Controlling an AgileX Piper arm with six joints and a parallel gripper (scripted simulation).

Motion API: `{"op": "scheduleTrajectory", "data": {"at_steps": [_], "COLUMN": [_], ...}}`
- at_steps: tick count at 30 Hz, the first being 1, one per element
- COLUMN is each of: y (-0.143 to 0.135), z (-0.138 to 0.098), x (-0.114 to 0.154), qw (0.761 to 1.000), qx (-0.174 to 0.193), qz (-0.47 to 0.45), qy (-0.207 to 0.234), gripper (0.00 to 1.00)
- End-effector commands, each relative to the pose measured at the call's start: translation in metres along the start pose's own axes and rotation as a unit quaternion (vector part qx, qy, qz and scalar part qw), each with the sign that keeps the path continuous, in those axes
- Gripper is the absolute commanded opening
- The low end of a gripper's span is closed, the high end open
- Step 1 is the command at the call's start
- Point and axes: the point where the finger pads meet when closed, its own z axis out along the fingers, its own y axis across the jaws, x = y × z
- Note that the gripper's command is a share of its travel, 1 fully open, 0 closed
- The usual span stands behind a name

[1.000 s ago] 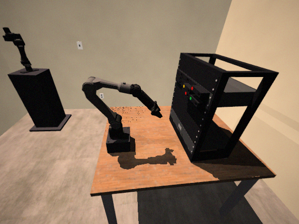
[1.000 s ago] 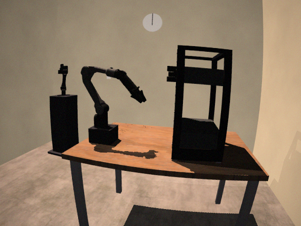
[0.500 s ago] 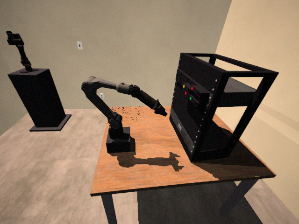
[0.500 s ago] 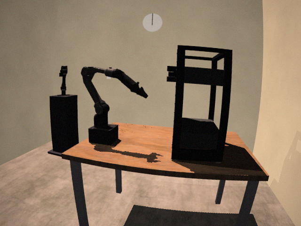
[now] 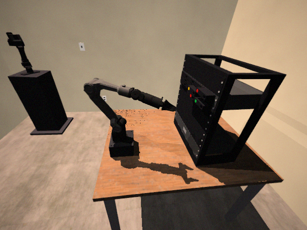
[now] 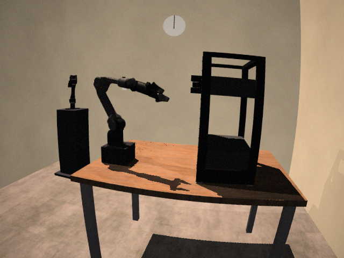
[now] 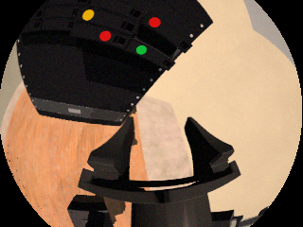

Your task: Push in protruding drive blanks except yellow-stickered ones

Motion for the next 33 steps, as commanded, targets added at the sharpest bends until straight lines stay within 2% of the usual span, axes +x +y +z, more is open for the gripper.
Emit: {"op": "scheduleTrajectory", "data": {"at_steps": [1, 4, 6, 8, 16, 21, 24, 33], "y": [-0.012, -0.024, -0.024, -0.030, -0.041, -0.037, -0.035, -0.018], "z": [-0.002, -0.006, -0.006, -0.010, -0.026, -0.035, -0.037, -0.049], "x": [-0.008, -0.020, -0.020, -0.027, -0.052, -0.061, -0.063, -0.066], "qw": [0.999, 0.995, 0.995, 0.991, 0.962, 0.938, 0.933, 0.892], "qx": [0.020, 0.041, 0.041, 0.053, 0.079, 0.079, 0.077, 0.054], "qz": [-0.029, -0.071, -0.071, -0.101, -0.220, -0.289, -0.302, -0.397], "qy": [-0.025, -0.056, -0.056, -0.075, -0.142, -0.173, -0.178, -0.211], "gripper": [1.00, 1.00, 1.00, 1.00, 1.00, 1.00, 1.00, 1.00]}}
